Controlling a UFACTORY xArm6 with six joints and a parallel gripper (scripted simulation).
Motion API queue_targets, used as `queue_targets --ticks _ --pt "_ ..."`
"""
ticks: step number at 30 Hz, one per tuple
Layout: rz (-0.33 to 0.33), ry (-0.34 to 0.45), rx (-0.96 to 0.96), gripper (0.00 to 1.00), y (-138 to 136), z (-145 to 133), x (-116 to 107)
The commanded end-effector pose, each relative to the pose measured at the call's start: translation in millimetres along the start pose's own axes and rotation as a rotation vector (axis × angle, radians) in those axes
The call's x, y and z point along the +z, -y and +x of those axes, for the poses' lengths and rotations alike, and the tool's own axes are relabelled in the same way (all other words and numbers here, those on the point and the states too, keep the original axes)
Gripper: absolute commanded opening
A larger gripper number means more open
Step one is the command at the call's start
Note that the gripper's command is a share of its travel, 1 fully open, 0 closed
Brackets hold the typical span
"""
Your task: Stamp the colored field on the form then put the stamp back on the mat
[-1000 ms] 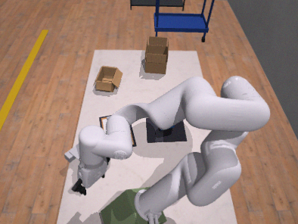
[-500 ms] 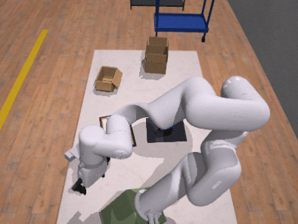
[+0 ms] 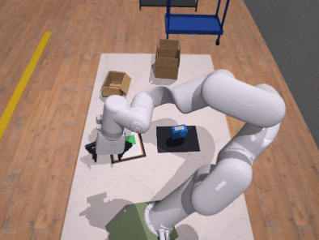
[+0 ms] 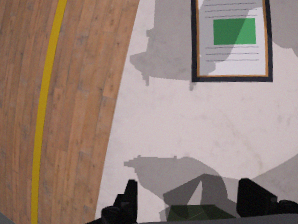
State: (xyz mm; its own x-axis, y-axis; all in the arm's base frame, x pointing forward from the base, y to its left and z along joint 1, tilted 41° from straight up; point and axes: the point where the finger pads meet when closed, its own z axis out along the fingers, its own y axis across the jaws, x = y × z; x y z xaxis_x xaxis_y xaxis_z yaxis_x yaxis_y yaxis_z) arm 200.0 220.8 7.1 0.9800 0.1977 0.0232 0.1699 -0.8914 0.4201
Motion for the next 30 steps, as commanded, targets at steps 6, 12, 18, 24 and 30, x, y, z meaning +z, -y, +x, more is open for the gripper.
queue_targets --ticks 6,12,18,24,30 --pt "-0.001 -0.08 0.563 1.0 -90 110 -4" --pt "-0.025 -0.131 0.891 1.0 -168 159 -1" --pt "-0.069 -0.192 1.213 1.0 -248 182 2" --pt "-0.113 -0.247 1.442 1.0 -339 196 7" --pt "-0.14 -0.279 1.56 1.0 -385 195 8"
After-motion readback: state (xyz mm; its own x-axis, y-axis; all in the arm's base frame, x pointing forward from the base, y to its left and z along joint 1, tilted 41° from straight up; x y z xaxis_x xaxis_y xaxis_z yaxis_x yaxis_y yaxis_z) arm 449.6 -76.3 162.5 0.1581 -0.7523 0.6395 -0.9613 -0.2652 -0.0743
